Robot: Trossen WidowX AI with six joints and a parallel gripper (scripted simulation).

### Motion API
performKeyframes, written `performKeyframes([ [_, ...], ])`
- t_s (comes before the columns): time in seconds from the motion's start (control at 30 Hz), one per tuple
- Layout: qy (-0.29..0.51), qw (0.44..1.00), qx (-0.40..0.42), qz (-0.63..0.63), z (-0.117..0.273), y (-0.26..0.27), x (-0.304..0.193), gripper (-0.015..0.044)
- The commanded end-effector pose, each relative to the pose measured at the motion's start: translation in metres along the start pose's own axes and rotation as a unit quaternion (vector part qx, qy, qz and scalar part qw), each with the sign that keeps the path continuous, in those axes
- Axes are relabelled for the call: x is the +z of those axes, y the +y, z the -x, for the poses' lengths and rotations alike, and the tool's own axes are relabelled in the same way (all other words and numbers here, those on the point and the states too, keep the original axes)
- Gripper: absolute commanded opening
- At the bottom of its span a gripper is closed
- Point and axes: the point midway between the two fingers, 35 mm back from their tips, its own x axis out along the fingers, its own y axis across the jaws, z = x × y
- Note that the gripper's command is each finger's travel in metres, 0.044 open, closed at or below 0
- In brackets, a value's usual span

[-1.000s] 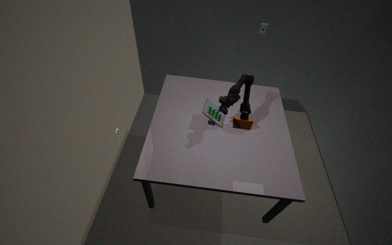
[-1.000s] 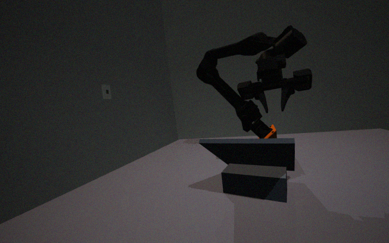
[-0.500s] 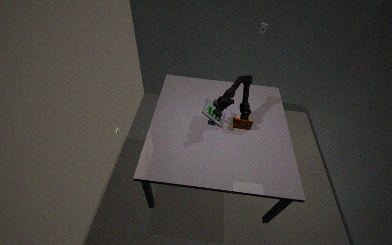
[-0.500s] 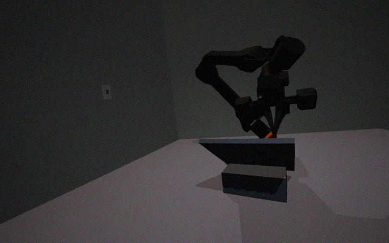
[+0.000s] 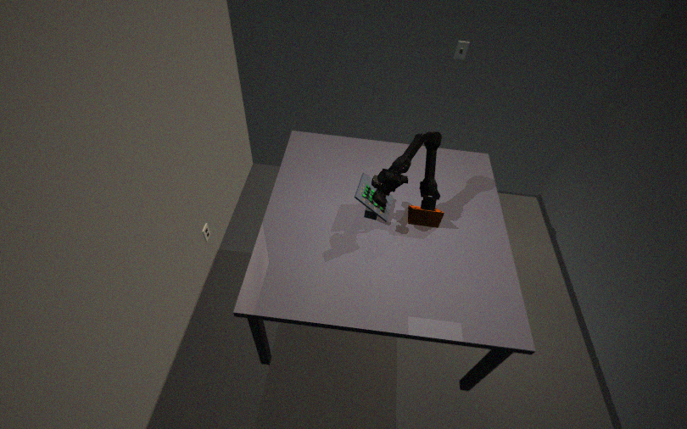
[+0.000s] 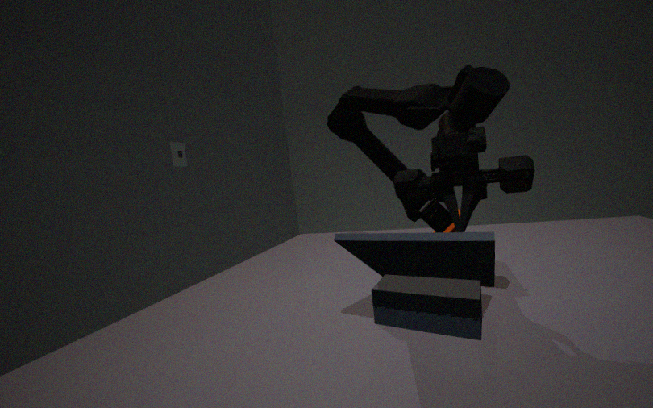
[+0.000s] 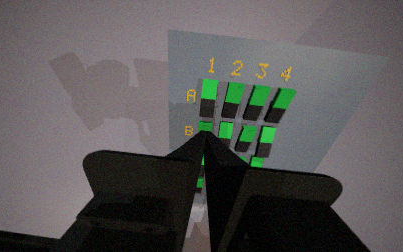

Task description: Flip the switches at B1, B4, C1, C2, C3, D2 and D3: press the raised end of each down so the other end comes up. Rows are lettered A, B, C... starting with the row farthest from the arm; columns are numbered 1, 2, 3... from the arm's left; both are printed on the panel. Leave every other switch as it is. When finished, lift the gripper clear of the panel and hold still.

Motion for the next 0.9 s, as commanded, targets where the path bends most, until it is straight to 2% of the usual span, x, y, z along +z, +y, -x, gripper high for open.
performKeyframes([
  [0.0, 0.004, 1.000, 0.000, 0.005, -0.006, 0.000, -0.004, 0.0000],
  [0.87, 0.004, 1.000, 0.000, 0.005, -0.016, 0.000, -0.003, 0.0000],
])
